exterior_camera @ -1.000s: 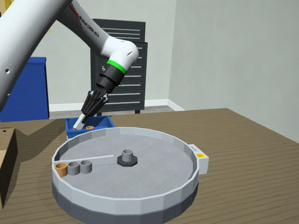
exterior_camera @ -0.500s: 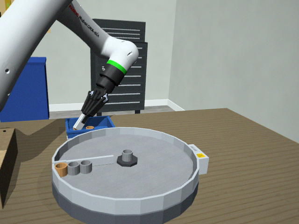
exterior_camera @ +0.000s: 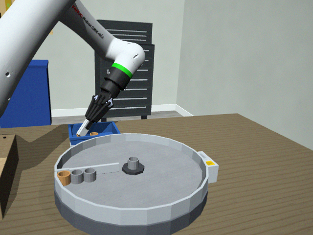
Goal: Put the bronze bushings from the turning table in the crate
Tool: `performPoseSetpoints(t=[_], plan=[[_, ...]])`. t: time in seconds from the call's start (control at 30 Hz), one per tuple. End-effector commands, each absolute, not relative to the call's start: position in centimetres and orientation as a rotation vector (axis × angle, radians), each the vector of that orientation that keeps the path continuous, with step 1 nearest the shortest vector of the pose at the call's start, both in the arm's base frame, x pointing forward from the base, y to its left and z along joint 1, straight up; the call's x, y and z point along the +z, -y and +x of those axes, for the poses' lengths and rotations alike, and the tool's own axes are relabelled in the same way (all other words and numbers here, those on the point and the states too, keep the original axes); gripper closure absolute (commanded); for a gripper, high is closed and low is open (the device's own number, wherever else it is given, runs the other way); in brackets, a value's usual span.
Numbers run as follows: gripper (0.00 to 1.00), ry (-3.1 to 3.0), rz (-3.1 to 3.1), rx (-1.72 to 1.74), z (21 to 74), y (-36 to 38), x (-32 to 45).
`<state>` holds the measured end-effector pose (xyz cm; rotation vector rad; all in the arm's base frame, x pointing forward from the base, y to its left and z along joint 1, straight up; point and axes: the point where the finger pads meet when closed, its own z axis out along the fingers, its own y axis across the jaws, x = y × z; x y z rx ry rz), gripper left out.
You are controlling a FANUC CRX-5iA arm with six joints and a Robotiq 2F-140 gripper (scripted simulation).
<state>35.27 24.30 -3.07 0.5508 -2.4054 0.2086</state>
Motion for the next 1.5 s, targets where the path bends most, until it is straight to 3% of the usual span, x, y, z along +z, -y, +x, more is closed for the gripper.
performPoseSetpoints(t=[0.0,0.03,0.07,1.47], plan=[[1.0,2.406,0.551,0.208,35.28,-24.31,-3.06],[1.0,2.406,0.551,0.208,35.28,-24.31,-3.06],[0.93,2.406,0.551,0.208,35.28,-24.31,-3.06],[0.93,2.406,0.551,0.208,35.27,-24.31,-2.29]])
